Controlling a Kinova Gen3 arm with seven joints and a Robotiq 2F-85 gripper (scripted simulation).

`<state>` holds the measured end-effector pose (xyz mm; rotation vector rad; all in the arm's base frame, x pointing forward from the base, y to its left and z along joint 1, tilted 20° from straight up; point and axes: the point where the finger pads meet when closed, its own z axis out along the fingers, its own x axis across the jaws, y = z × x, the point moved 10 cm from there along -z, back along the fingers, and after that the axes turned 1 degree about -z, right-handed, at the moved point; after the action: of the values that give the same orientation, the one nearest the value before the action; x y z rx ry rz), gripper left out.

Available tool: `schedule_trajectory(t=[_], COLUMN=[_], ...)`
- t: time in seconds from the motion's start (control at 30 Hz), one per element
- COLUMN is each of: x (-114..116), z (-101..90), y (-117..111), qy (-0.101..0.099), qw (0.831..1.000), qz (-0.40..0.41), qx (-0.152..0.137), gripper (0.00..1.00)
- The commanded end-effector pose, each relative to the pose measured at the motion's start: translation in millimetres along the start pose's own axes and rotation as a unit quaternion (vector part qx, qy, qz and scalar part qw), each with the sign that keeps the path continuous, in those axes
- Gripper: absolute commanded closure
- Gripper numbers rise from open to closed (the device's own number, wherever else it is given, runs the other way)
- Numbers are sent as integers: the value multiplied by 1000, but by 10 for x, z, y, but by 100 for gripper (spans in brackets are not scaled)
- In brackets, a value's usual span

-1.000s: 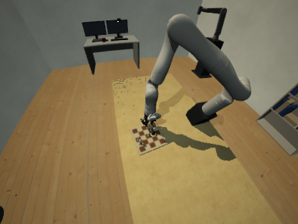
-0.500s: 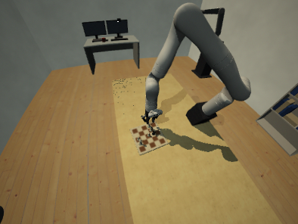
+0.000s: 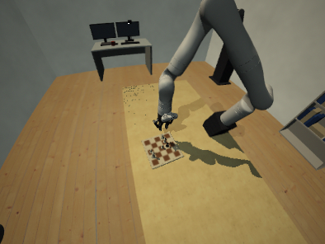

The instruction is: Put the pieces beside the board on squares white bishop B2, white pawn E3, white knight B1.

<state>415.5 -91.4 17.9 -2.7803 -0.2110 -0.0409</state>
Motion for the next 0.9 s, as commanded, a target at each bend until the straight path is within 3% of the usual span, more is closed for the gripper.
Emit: schedule_trajectory(t=[0.0, 0.87], x=[9, 8], z=[-32, -99], y=[15, 14], qy=[3, 3], qw=[1000, 1000], qz=[1, 1], qx=[-2, -2], gripper=[0, 0])
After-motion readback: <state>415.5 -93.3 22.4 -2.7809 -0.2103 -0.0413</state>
